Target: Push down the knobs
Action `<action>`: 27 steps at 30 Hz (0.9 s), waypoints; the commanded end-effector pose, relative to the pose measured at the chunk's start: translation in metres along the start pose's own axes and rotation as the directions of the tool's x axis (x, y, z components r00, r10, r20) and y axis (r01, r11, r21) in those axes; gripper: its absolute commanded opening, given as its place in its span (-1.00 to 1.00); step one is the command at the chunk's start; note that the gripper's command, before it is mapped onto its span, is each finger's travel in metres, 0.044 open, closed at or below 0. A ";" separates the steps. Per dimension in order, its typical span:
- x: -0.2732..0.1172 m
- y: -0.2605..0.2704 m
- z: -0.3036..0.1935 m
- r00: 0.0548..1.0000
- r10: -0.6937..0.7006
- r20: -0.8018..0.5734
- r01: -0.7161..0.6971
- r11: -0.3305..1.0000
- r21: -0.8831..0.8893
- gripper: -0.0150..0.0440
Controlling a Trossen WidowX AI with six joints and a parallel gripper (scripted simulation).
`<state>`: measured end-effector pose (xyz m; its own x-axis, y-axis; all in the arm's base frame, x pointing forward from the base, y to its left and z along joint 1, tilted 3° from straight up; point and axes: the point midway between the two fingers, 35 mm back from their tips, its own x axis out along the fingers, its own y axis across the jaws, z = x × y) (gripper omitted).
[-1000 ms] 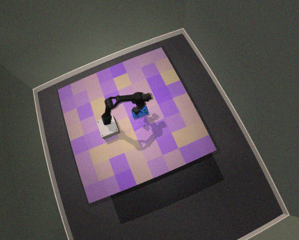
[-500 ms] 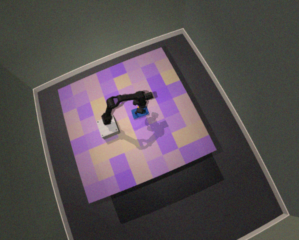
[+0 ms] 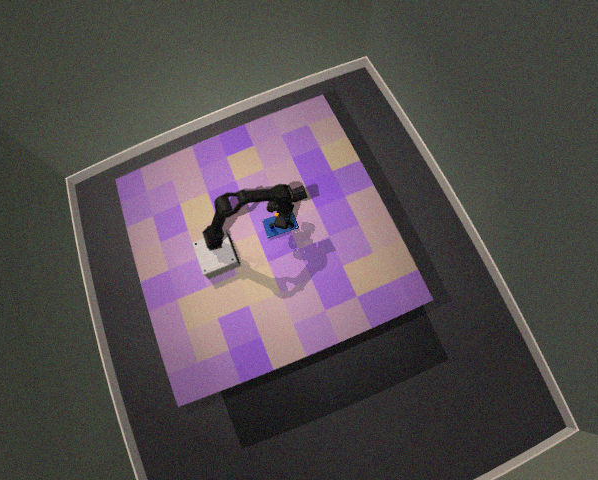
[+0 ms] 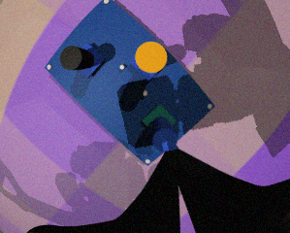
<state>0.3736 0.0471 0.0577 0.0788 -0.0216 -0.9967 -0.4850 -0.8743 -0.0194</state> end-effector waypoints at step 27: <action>0.020 0.002 0.001 1.000 0.007 0.000 -0.007 1.000 -0.005 -0.49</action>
<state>0.3736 0.0464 0.0385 0.0736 -0.0225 -0.9970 -0.4850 -0.8744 -0.0160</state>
